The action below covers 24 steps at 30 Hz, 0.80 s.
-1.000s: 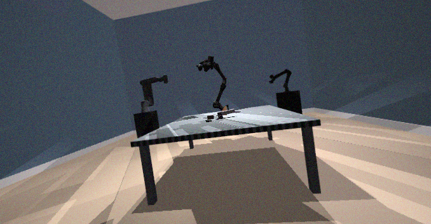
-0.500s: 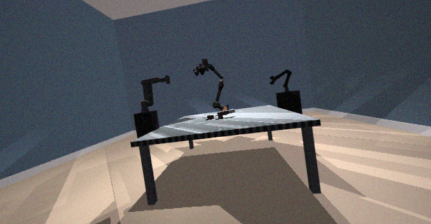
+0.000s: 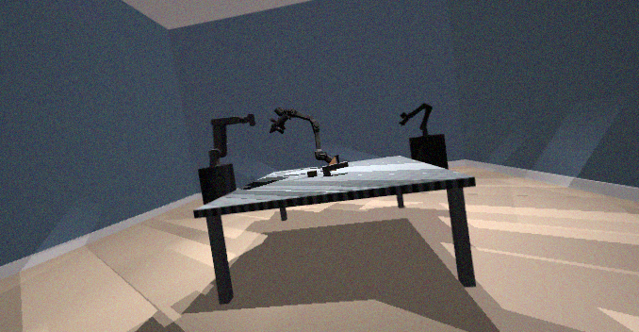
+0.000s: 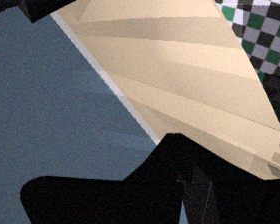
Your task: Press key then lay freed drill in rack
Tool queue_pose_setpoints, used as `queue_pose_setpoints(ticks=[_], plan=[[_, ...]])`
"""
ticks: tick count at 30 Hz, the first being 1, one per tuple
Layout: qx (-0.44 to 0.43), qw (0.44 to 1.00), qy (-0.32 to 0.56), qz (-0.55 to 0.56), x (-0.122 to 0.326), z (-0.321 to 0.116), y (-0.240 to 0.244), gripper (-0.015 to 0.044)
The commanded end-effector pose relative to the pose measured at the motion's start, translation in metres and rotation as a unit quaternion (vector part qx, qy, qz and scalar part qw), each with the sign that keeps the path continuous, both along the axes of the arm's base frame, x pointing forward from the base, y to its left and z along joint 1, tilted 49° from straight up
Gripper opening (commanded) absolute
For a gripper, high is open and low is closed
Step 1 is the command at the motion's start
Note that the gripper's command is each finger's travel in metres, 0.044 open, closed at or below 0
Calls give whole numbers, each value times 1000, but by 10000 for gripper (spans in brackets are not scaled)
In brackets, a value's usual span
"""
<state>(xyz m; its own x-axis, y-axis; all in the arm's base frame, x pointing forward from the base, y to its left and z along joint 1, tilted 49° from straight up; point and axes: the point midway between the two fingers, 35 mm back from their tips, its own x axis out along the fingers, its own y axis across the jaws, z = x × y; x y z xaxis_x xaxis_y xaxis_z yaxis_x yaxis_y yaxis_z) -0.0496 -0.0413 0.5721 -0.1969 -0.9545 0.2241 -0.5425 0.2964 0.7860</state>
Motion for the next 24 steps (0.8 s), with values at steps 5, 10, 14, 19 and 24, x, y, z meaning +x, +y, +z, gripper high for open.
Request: queue_pose_setpoints(ticks=[5,10,14,19,24], plan=[[162,971,138,105,58,-43,-114,0],[245,915,262,186,123,-87,-165,0],[290,847,371,247,180,-129,-184,0],[319,734,512,313,248,-186,-183,0],[316,602,636,365,311,-244,-160,0]])
